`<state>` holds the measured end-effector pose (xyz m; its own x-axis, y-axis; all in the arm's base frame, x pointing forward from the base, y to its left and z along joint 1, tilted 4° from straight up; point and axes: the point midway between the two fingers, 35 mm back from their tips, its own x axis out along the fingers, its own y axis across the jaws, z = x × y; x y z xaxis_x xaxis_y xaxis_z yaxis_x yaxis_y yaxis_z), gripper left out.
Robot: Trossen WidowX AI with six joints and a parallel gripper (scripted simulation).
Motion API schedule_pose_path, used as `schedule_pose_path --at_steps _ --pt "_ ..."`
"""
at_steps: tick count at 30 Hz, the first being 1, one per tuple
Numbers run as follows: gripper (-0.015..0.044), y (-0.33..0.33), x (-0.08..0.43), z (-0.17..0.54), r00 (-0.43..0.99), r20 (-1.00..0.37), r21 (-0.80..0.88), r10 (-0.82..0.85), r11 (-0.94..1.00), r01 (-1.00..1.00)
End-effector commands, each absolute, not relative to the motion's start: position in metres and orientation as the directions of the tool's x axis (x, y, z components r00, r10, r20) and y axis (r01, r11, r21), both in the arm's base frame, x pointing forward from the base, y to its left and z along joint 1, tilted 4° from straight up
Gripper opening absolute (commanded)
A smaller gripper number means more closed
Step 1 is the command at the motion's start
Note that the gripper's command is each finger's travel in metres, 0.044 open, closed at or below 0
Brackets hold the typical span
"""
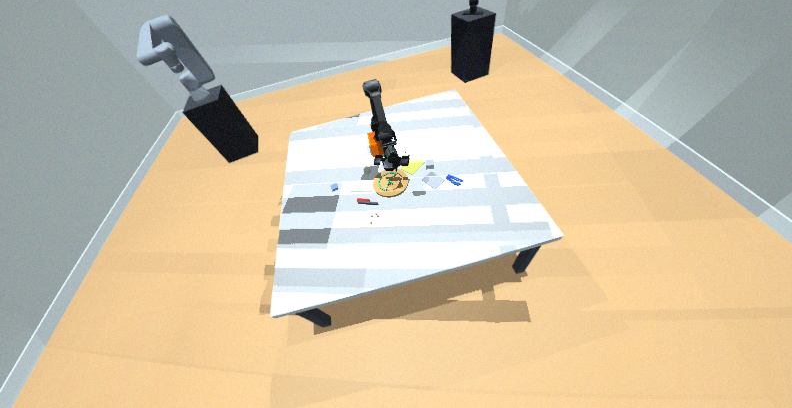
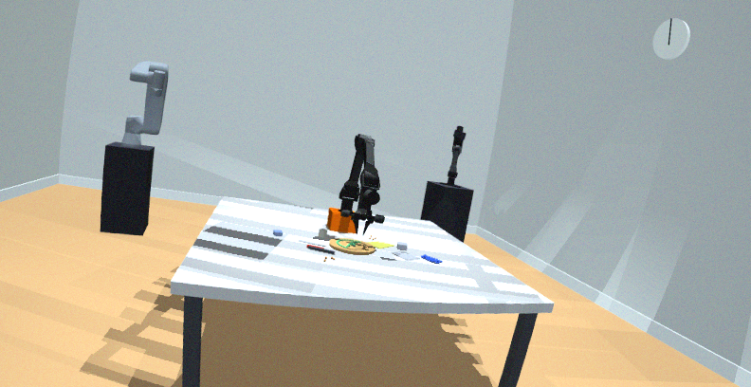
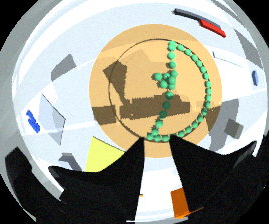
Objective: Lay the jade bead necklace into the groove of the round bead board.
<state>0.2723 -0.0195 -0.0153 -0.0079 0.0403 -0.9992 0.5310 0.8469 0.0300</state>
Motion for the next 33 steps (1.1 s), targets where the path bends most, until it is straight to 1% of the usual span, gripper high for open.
schedule_pose_path --at_steps 1,6,33 --pt "0.012 -0.017 0.266 -0.027 -0.025 -0.999 0.026 0.045 0.852 0.523" --pt "0.012 -0.019 0.271 -0.021 -0.008 -0.999 0.03 0.04 0.849 0.528" --pt "0.012 -0.016 0.266 -0.051 -0.025 -0.999 0.026 0.046 0.852 0.523"
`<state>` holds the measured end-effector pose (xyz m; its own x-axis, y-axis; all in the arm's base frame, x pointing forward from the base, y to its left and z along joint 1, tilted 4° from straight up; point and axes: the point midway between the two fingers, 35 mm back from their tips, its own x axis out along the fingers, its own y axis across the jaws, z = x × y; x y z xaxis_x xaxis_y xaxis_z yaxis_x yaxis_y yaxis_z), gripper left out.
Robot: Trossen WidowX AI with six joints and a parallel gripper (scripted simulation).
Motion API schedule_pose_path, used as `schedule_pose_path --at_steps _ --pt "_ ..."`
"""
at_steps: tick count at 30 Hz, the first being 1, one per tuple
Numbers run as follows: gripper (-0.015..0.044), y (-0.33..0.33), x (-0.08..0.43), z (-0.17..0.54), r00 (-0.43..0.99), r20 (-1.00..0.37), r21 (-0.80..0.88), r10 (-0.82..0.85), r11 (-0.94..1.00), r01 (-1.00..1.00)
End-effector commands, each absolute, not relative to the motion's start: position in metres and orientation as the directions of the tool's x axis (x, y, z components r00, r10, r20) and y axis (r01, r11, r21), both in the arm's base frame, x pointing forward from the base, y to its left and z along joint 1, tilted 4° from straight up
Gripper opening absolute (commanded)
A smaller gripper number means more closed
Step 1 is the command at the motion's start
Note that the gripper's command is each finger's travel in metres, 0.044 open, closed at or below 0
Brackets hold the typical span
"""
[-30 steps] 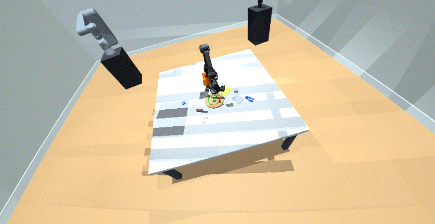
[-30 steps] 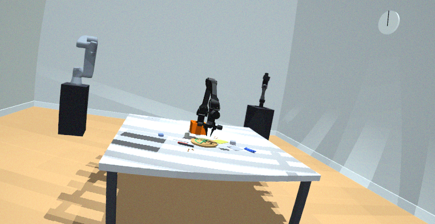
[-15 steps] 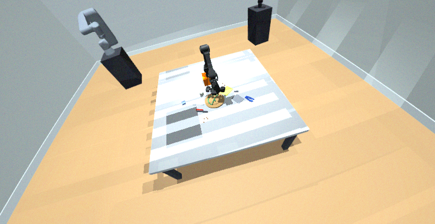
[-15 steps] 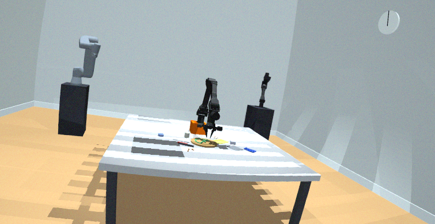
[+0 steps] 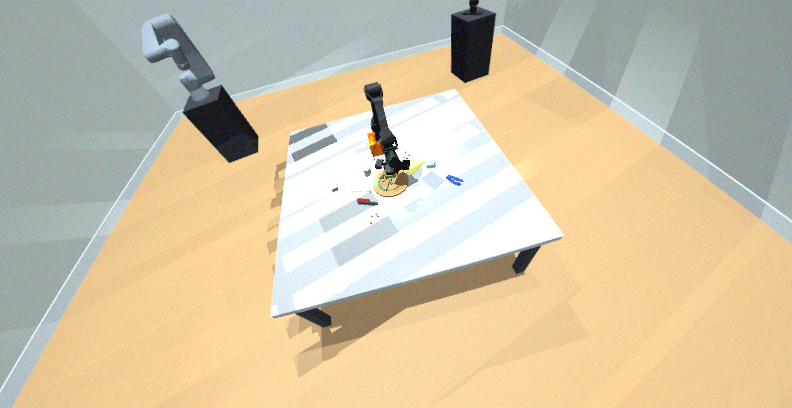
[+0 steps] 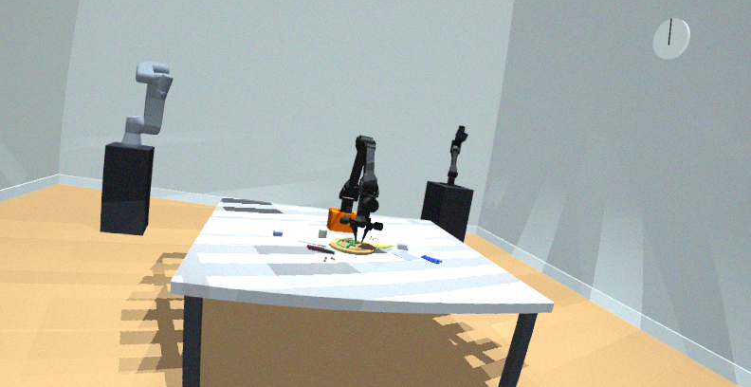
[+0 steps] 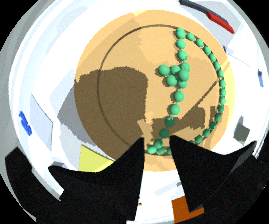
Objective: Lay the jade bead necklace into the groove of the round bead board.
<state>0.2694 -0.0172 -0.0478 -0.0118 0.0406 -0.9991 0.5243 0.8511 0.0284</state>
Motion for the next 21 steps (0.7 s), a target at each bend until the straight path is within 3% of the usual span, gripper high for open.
schedule_pose_path --at_steps 1,8,13,21 --pt "0.012 -0.0162 0.2657 -0.0514 -0.025 -0.999 0.026 0.046 0.852 0.523" --pt "0.012 -0.0162 0.2657 -0.0514 -0.025 -0.999 0.026 0.046 0.852 0.523" --pt "0.0 -0.017 0.2678 -0.0495 -0.018 -0.999 0.026 0.041 0.851 0.524" --pt "0.0 -0.017 0.2678 -0.0495 -0.018 -0.999 0.026 0.041 0.851 0.524"
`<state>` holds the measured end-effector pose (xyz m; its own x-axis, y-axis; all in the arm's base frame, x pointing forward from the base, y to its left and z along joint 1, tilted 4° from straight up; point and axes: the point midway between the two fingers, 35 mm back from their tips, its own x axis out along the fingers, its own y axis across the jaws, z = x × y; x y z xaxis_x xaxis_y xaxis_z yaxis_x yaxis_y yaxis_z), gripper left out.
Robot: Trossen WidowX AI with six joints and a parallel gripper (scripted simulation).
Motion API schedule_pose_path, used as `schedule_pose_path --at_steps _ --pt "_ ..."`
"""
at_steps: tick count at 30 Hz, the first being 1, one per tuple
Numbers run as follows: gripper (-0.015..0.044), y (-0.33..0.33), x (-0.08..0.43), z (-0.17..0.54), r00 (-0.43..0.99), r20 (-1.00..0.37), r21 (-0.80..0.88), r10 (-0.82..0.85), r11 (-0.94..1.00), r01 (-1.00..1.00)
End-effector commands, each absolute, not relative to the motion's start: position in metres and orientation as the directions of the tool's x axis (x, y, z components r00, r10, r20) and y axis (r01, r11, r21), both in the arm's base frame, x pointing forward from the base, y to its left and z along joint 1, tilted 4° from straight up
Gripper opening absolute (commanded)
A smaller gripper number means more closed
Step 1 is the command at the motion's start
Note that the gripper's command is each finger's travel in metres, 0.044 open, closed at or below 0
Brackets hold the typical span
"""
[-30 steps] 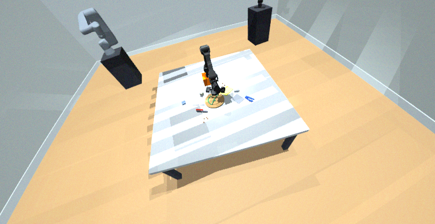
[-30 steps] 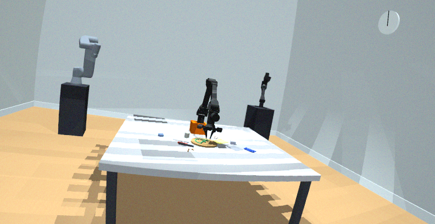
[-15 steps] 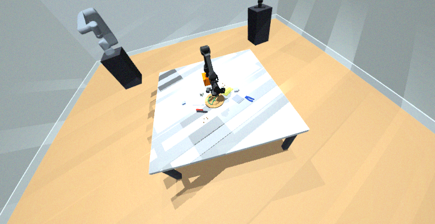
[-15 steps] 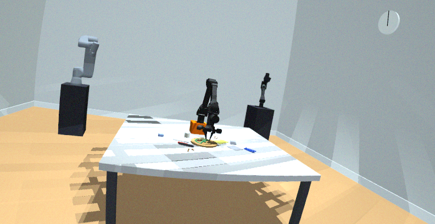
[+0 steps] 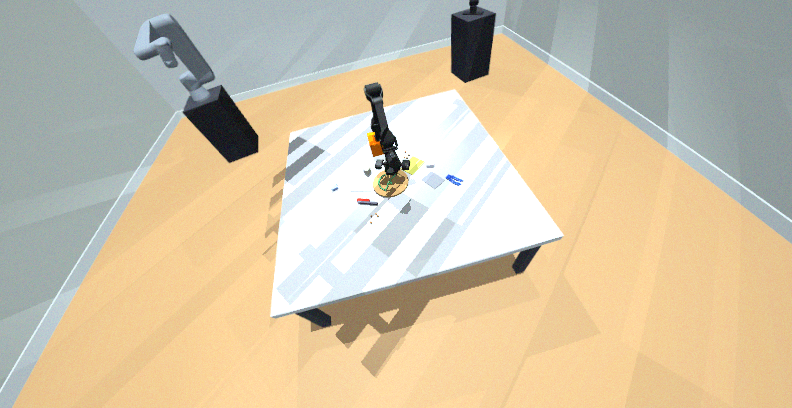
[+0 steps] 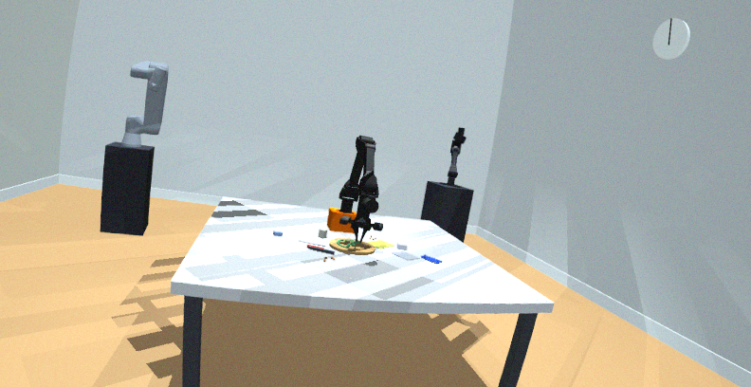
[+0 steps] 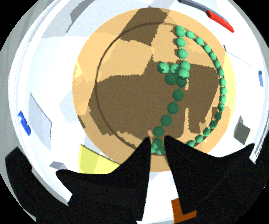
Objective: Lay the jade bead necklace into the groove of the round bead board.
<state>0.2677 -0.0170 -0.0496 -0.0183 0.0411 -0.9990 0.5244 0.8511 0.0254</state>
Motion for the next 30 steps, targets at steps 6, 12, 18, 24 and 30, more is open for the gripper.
schedule_pose_path --at_steps 6,12,18,24,30 --pt "0.0 -0.017 0.2678 -0.0495 -0.018 -0.999 0.026 0.041 0.851 0.524" --pt "0.0 -0.017 0.2678 -0.0495 -0.018 -0.999 0.026 0.041 0.851 0.524" --pt "0.0 -0.017 0.2678 -0.0495 -0.018 -0.999 0.026 0.041 0.851 0.524" --pt "0.0 -0.0166 0.266 -0.044 -0.024 -0.999 0.026 0.045 0.852 0.524" --pt "0.0 -0.0124 0.2672 -0.0433 -0.025 -0.999 0.026 0.046 0.852 0.523"
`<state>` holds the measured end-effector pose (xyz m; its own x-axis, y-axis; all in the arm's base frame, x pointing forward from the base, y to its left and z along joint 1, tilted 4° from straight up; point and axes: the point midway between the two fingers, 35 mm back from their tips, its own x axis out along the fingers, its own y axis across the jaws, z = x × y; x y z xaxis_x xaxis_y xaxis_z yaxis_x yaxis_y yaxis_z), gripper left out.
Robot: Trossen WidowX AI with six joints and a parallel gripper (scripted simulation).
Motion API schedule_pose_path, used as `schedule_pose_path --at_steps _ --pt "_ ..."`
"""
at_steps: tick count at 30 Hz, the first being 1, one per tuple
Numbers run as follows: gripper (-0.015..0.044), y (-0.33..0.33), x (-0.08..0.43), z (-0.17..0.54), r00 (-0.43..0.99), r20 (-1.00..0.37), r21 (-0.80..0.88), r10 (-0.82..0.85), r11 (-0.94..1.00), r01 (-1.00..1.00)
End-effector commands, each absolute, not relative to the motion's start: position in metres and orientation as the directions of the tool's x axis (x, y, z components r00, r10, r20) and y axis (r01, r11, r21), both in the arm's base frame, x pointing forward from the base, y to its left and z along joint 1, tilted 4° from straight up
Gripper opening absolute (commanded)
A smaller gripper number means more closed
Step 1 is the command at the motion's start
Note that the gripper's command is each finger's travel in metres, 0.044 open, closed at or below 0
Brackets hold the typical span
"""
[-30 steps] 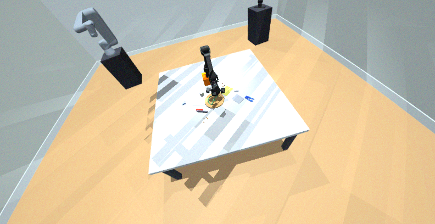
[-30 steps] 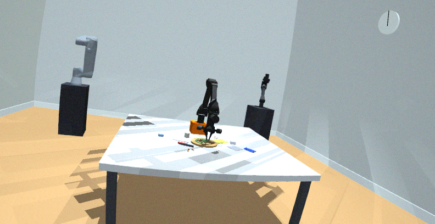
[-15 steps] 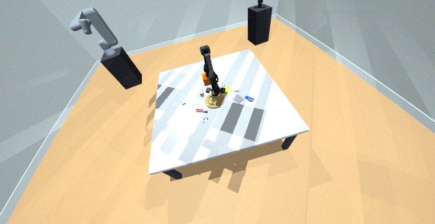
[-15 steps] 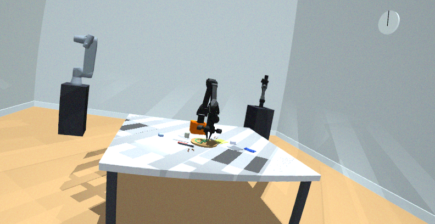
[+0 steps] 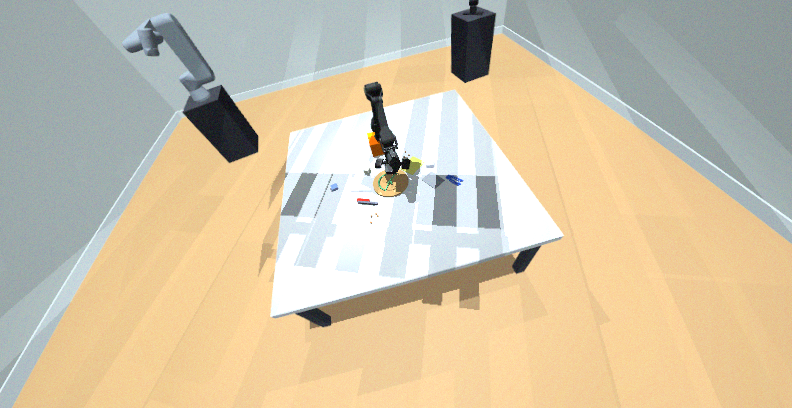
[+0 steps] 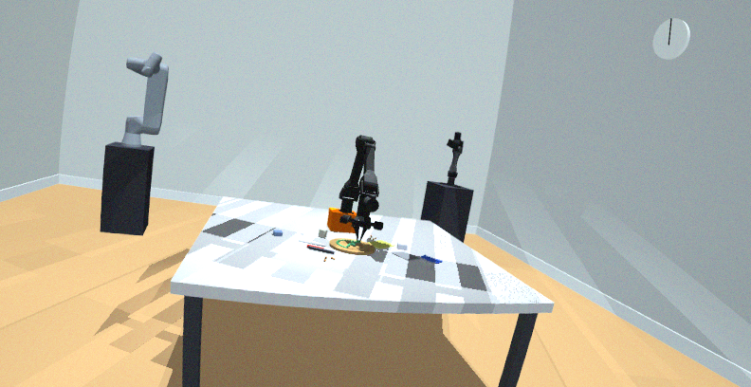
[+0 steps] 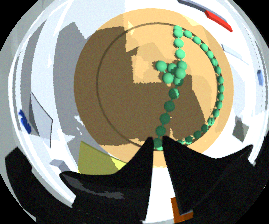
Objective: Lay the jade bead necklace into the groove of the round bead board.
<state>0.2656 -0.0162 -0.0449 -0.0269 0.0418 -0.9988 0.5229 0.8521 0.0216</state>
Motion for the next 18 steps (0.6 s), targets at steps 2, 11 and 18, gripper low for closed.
schedule_pose_path --at_steps 2,11,18 --pt "0.0 -0.006 0.269 -0.043 -0.025 -0.999 0.027 0.046 0.852 0.523" --pt "0.0 0.001 0.271 -0.045 -0.024 -0.999 0.027 0.047 0.852 0.523" --pt "0.0026 0.001 0.273 -0.045 -0.014 -0.999 0.031 0.045 0.854 0.519"
